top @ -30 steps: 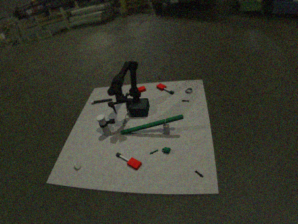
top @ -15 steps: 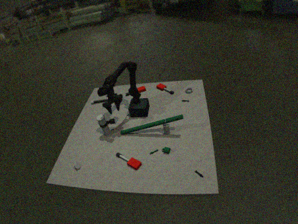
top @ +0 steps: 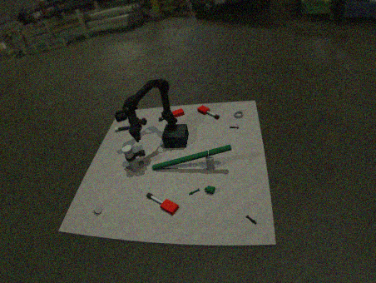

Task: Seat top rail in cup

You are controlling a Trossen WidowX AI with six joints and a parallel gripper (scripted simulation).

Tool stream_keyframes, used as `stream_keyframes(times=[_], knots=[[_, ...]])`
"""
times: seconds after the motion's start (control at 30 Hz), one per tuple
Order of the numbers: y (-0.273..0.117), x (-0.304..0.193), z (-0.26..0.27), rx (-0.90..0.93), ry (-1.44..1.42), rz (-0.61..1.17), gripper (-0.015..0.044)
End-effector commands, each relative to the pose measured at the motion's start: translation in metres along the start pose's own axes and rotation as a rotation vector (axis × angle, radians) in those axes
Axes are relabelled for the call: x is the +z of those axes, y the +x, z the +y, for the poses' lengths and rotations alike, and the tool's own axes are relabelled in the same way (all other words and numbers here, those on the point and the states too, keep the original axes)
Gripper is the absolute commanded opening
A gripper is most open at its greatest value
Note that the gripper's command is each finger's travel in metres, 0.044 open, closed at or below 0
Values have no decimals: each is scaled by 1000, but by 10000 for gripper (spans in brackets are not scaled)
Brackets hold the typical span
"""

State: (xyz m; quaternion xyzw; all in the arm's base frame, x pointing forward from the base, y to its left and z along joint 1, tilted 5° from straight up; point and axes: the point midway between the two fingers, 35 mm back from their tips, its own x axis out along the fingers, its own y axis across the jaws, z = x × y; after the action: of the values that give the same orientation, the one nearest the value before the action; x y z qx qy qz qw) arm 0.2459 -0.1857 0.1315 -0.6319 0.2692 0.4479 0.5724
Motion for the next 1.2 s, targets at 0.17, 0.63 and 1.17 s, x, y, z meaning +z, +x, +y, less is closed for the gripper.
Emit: stream_keyframes(times=[0.17,0.63,1.17], knots=[[20,-2,11,-7,-32,-17,440],[58,-1,28,-7,-32,-17,440],[84,-2,28,-8,-33,-17,440]])
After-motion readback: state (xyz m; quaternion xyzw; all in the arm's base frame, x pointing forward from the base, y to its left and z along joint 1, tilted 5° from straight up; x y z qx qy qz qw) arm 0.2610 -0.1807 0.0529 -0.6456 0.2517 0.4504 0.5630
